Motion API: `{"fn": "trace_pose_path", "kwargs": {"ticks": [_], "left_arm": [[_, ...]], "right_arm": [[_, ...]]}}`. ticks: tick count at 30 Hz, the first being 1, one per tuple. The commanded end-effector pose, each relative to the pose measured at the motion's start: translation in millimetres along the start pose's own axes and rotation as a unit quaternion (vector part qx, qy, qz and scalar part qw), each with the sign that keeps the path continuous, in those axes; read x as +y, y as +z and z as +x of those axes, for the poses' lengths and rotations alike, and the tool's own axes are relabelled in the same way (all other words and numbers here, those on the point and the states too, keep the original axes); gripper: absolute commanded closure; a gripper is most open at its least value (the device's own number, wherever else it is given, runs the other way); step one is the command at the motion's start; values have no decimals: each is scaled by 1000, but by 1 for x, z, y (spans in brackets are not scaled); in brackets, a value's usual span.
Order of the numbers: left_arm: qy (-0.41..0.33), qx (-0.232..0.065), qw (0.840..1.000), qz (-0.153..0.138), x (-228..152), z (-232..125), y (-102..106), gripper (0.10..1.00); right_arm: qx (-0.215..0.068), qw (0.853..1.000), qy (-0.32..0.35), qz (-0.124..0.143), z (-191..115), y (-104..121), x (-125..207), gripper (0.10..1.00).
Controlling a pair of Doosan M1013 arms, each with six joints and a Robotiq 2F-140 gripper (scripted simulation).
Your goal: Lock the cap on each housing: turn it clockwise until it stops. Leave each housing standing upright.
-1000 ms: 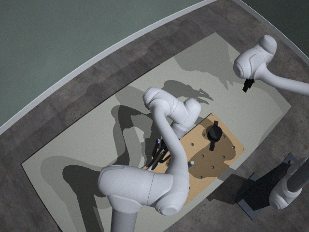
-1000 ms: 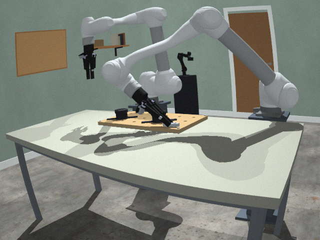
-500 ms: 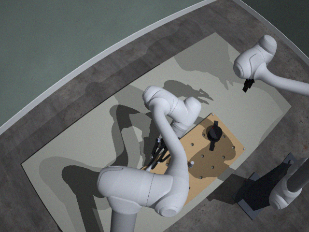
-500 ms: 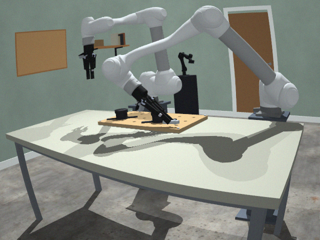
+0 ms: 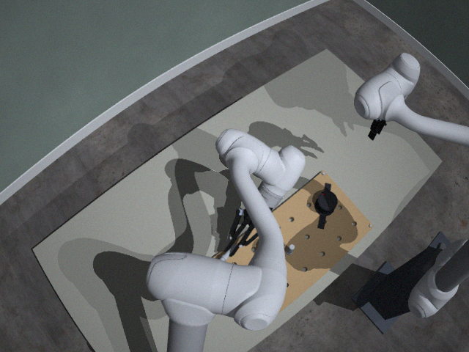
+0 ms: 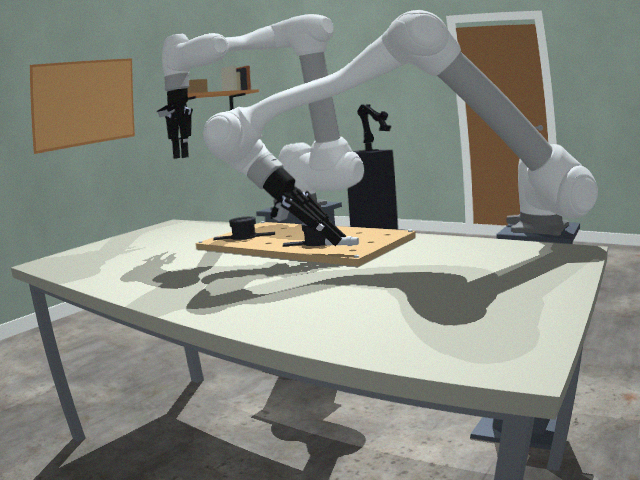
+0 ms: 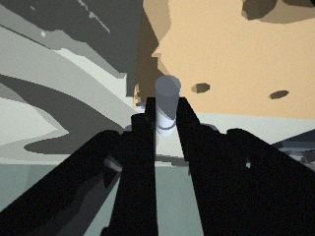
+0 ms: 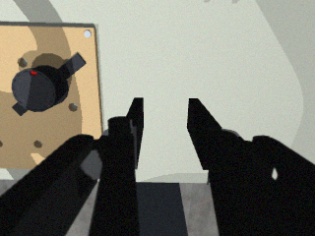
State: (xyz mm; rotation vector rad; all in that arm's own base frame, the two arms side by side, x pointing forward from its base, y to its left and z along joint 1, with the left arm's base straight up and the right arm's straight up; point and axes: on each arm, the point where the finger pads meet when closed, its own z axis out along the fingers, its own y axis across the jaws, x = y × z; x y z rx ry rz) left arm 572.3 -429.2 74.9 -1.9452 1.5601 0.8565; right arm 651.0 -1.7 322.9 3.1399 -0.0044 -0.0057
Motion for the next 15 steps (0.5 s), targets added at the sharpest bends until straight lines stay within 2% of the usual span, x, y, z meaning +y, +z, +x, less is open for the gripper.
{"fn": "trace_pose_path", "kwargs": {"ticks": [1,4,7,15], "left_arm": [[2,2,1000,-1,0,-1,-1,999],[27,18,999,-20,4,-5,-1,999],[71,51,995,-52,10,-12,-2,999],[176,146,967,-114,26,-30,-14,999]], "right_arm": [[1,1000,0,0,0,-1,0,770],[1,1000,0,0,0,-1,0,770],[1,1000,0,0,0,-1,0,770],[1,1000,0,0,0,-1,0,770]]}}
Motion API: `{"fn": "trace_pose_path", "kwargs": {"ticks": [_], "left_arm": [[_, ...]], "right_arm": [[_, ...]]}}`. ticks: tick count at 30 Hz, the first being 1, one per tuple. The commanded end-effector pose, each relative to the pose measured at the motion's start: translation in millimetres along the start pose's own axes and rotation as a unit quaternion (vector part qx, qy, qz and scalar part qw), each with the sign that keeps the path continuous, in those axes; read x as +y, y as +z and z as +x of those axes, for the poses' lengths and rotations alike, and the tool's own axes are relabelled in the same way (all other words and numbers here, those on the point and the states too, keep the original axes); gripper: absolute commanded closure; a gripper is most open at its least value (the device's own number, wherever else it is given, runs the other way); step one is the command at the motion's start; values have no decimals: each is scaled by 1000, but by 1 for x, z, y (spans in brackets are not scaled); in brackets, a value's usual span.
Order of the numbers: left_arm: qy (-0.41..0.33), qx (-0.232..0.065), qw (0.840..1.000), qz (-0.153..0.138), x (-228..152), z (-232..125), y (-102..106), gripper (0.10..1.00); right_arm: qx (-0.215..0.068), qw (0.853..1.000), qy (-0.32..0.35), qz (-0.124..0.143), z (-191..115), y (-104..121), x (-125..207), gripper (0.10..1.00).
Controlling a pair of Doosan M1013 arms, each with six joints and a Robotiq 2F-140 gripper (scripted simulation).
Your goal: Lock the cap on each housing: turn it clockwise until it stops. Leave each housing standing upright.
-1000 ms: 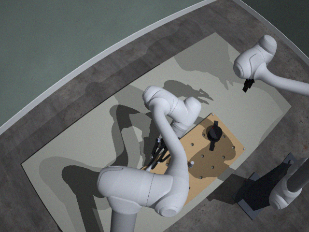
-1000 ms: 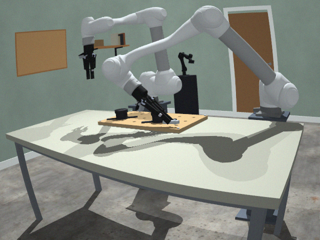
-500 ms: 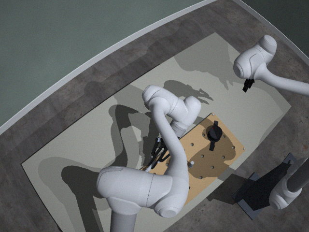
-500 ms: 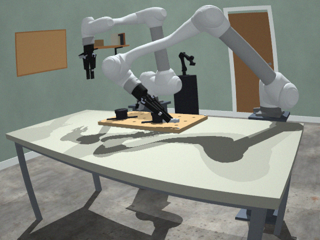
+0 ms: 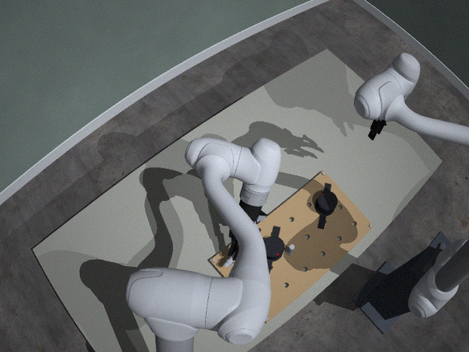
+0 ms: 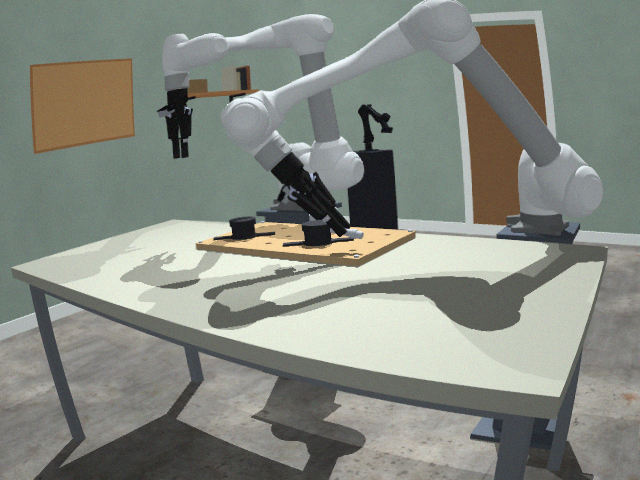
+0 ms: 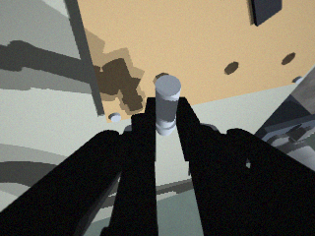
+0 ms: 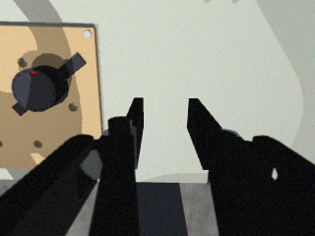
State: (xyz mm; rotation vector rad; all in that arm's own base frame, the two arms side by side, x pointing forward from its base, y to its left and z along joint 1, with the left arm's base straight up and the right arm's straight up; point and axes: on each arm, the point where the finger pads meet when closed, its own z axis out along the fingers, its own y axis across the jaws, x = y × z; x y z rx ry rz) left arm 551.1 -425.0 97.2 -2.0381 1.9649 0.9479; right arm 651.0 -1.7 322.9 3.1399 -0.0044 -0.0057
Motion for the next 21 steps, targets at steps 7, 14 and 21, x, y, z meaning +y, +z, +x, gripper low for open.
{"fn": "trace_pose_path", "kwargs": {"ticks": [7,14,21], "left_arm": [[110,103,987,-47,21,-8,-18,999],[196,200,958,-58,38,-16,-44,999],[252,266,929,-54,46,-18,-59,999]], "right_arm": [[1,1000,0,0,0,-1,0,770],[1,1000,0,0,0,-1,0,770],[1,1000,0,0,0,-1,0,770]]}}
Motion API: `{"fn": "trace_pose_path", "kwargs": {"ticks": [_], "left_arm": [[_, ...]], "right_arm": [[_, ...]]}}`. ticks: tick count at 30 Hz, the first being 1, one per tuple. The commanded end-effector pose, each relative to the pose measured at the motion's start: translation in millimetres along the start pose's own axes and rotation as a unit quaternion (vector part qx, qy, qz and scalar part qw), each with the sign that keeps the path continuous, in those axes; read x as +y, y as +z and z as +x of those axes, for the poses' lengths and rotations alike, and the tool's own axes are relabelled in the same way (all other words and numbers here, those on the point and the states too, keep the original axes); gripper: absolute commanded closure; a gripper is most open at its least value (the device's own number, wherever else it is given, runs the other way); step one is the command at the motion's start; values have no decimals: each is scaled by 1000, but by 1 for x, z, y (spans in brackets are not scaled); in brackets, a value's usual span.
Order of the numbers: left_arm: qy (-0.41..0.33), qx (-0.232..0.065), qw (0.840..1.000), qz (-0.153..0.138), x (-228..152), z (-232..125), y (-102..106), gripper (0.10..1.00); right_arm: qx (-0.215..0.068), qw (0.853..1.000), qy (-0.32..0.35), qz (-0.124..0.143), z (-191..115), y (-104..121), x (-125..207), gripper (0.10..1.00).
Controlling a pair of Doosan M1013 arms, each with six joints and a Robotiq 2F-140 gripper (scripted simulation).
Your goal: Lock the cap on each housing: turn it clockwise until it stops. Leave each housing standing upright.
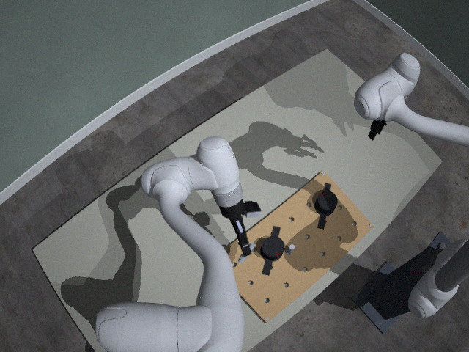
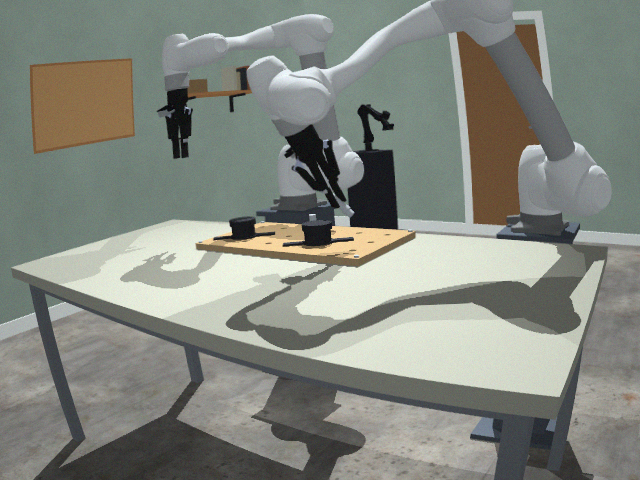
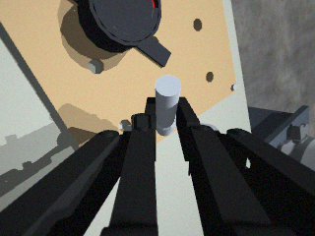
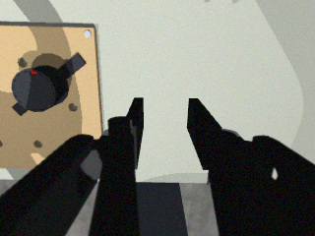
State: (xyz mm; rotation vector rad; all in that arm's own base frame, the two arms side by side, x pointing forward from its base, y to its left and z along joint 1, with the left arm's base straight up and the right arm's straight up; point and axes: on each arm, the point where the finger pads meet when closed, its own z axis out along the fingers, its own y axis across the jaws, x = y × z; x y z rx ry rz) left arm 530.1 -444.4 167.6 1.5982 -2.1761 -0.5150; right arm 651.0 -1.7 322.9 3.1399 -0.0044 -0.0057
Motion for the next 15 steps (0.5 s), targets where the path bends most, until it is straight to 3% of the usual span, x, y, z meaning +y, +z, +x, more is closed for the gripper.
{"fn": "trace_pose_path", "kwargs": {"ticks": [1,9,15], "left_arm": [[35,31,999,-2,-2,3,7,999],[116,106,988,12,-12,13,26,999],[152,140,978,28,-17,17,30,999]], "right_arm": [[1,1000,0,0,0,-1,0,770],[1,1000,0,0,0,-1,0,770],[1,1000,0,0,0,-1,0,770]]}}
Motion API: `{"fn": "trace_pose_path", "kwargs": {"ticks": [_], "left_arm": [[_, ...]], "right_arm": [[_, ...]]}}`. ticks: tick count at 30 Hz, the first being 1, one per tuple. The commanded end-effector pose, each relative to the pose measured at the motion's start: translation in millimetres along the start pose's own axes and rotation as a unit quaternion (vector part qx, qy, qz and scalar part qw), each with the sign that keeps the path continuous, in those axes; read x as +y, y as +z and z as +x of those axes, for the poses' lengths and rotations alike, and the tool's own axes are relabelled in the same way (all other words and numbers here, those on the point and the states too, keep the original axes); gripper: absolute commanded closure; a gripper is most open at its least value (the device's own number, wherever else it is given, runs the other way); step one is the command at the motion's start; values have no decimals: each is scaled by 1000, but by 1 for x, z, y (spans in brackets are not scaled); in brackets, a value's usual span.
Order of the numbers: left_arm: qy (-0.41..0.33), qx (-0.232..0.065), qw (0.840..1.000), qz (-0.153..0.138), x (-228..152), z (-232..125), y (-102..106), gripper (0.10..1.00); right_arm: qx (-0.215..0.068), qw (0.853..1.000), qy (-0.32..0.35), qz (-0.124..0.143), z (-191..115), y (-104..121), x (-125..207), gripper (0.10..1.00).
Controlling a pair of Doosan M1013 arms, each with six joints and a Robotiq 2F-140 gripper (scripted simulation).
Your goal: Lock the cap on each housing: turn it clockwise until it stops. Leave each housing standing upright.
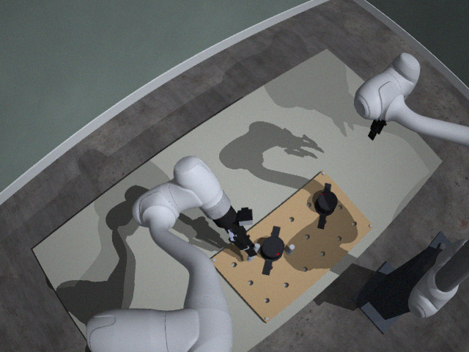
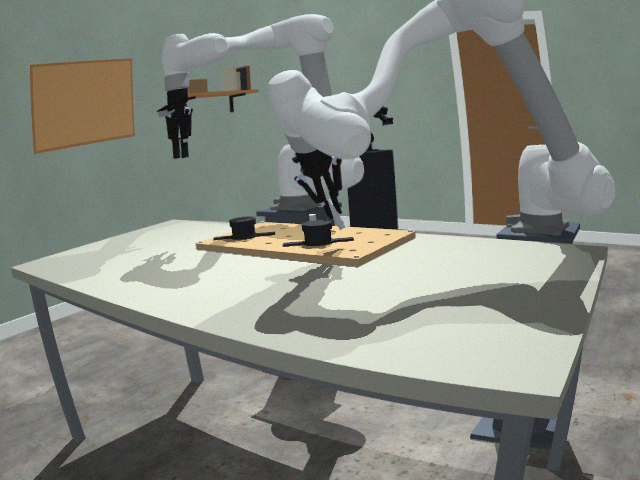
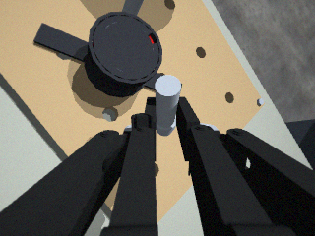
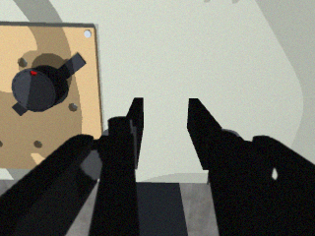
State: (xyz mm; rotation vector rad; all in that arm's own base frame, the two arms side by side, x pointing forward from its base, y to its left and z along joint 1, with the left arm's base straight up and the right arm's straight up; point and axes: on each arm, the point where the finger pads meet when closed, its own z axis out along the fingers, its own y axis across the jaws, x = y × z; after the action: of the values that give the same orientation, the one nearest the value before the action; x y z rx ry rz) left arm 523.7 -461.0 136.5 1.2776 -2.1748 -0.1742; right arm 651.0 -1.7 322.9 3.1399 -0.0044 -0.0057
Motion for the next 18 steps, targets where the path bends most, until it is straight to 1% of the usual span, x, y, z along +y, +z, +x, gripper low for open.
{"fn": "trace_pose_path", "kwargs": {"ticks": [1,7,10,16,18], "left_arm": [[16,15,1000,6,-2,1,1,999],[64,55,996,33,-9,3,5,999],[82,71,993,46,-13,3,6,999],[109,92,987,68,-18,3,7,999],[109,92,987,68,-18,3,7,999]], "right_arm": [[1,1000,0,0,0,-1,0,770],[1,1000,0,0,0,-1,0,770],[1,1000,0,0,0,-1,0,770],[1,1000,0,0,0,-1,0,770],[1,1000,0,0,0,-1,0,770]]}}
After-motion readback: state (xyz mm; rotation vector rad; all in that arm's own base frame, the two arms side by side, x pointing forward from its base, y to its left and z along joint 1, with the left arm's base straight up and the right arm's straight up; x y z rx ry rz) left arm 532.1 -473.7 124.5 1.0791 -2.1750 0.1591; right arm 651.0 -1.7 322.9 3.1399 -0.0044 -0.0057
